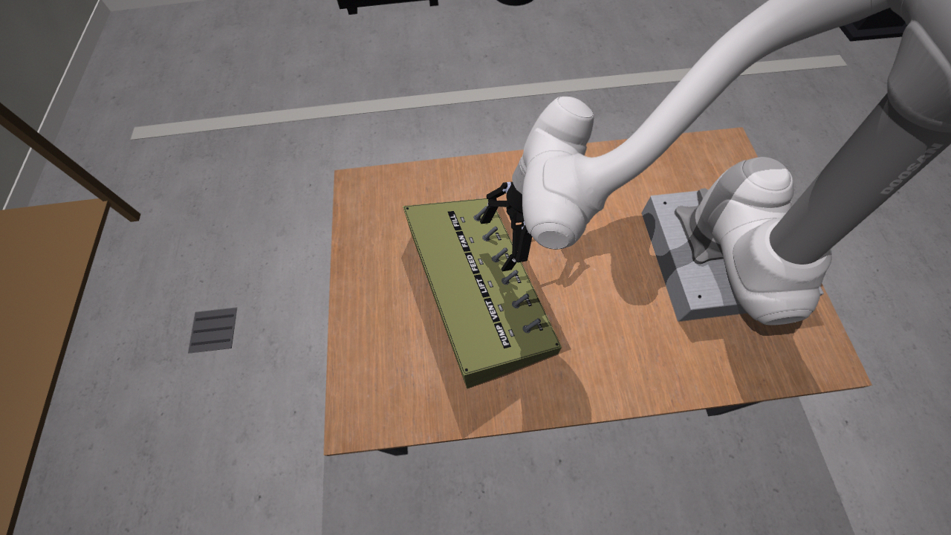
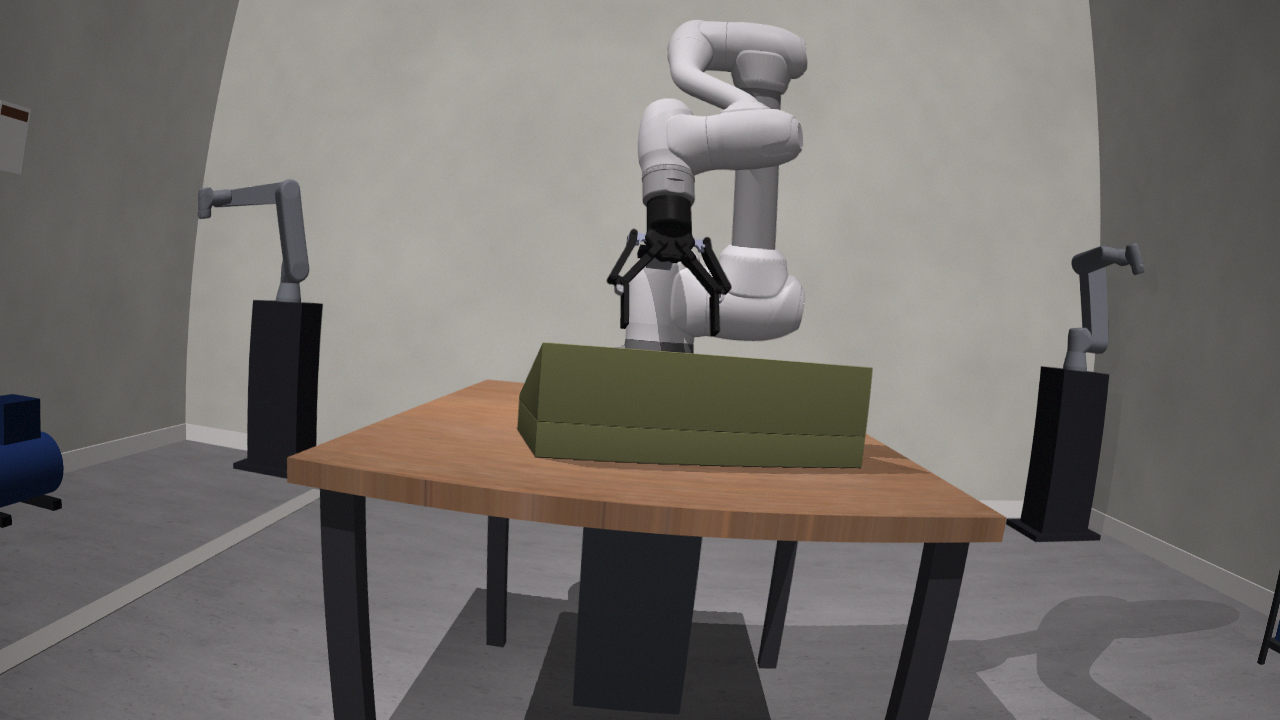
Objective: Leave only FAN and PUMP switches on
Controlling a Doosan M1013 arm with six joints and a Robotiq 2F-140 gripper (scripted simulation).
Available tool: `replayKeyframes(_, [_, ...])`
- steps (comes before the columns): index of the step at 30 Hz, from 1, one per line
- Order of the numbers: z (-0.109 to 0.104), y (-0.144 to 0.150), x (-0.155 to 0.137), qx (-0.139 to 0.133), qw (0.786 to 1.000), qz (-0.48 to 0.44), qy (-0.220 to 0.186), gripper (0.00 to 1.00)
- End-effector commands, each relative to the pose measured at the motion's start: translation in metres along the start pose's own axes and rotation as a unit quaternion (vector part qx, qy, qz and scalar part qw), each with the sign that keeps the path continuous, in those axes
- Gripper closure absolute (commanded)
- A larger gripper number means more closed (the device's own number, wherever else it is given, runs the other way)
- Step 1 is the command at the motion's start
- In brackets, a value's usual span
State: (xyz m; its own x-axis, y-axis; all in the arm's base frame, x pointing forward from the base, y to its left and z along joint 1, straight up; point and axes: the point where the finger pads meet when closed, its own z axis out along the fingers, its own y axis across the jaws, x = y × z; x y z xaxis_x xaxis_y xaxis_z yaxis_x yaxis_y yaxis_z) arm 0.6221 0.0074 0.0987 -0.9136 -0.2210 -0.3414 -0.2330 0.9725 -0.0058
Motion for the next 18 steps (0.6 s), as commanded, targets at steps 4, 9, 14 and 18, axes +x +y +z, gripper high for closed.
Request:
replayKeyframes(4, [-0.0004,-0.0001,-0.0005,0.0,1.0,0.0,-0.001,0.0])
replayKeyframes(9, [-0.0004,-0.0004,-0.0005,0.0,1.0,0.0,-0.001,0.0])
replayKeyframes(14, [-0.0004,-0.0025,-0.0005,0.0,1.0,0.0,-0.001,0.0])
replayKeyframes(18, [-0.0004,-0.0094,-0.0005,0.0,1.0,0.0,-0.001,0.0])
